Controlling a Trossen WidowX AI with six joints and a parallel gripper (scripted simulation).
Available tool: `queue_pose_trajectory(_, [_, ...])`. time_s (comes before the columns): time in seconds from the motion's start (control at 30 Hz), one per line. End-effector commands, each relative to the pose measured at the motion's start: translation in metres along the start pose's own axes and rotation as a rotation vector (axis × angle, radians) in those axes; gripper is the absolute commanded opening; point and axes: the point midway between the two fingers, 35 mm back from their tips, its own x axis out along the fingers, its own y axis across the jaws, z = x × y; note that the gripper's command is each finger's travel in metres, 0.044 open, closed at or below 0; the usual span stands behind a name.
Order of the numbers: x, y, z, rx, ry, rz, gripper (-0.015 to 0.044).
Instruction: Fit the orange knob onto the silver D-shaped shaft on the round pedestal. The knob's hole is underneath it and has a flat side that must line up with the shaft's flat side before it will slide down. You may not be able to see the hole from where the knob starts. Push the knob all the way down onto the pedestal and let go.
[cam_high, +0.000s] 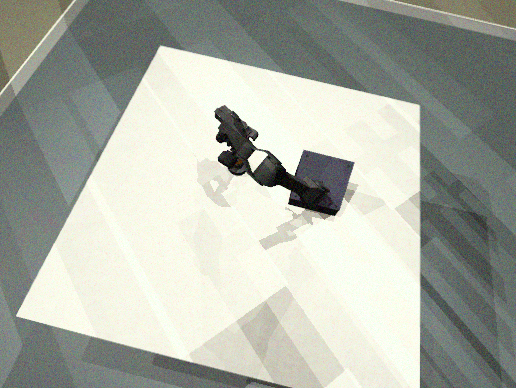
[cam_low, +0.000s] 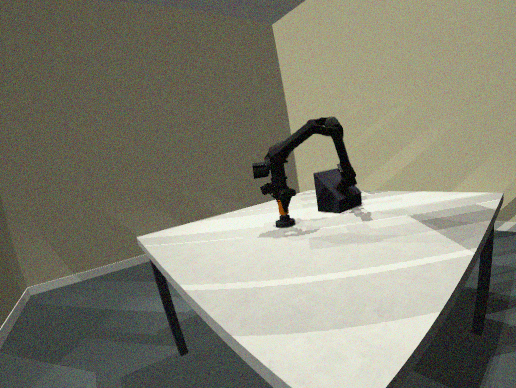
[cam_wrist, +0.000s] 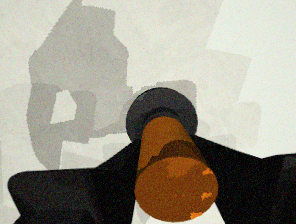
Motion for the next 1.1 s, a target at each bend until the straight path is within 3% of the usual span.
queue_pose_trajectory(0.0, [0.0035, -0.0006, -0.0003, 0.005, -0.003, 0.005, 0.0])
queue_pose_trajectory(0.47, [0.0076, -0.0007, -0.0003, 0.0, 0.001, 0.001, 0.0])
queue_pose_trajectory(1.0, [0.0076, -0.0007, -0.0003, 0.0, 0.001, 0.001, 0.042])
queue_pose_trajectory(1.07, [0.0076, -0.0007, -0.0003, 0.0, 0.001, 0.001, 0.044])
